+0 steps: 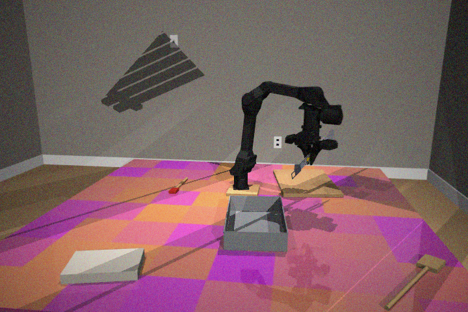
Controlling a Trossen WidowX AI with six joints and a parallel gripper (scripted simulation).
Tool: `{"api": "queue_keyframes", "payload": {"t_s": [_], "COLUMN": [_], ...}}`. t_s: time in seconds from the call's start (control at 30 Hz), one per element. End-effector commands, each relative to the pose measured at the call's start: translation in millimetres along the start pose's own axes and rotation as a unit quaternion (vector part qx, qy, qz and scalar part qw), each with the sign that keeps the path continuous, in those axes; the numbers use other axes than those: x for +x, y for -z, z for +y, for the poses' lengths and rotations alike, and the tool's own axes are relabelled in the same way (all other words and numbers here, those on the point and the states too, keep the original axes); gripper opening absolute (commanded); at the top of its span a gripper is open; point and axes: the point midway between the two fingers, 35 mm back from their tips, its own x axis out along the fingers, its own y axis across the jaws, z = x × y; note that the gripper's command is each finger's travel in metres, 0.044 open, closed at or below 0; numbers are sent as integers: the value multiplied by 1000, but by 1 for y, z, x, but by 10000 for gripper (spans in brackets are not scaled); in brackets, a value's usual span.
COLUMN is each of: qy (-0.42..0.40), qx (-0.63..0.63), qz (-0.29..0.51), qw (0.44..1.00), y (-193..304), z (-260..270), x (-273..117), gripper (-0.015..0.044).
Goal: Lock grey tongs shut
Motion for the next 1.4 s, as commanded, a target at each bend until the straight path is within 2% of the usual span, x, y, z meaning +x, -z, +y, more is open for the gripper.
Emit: {"api": "queue_keyframes", "payload": {"t_s": [0.0, 0.67, 1.37], "qy": [-1, -2, -3], "qx": [-12, -187, -375], "qz": [2, 7, 13], "qw": [1000, 982, 927], "y": [6, 99, 185], "z": [0, -31, -98], "x": [-1, -3, -5], "gripper": [-150, -150, -150]}}
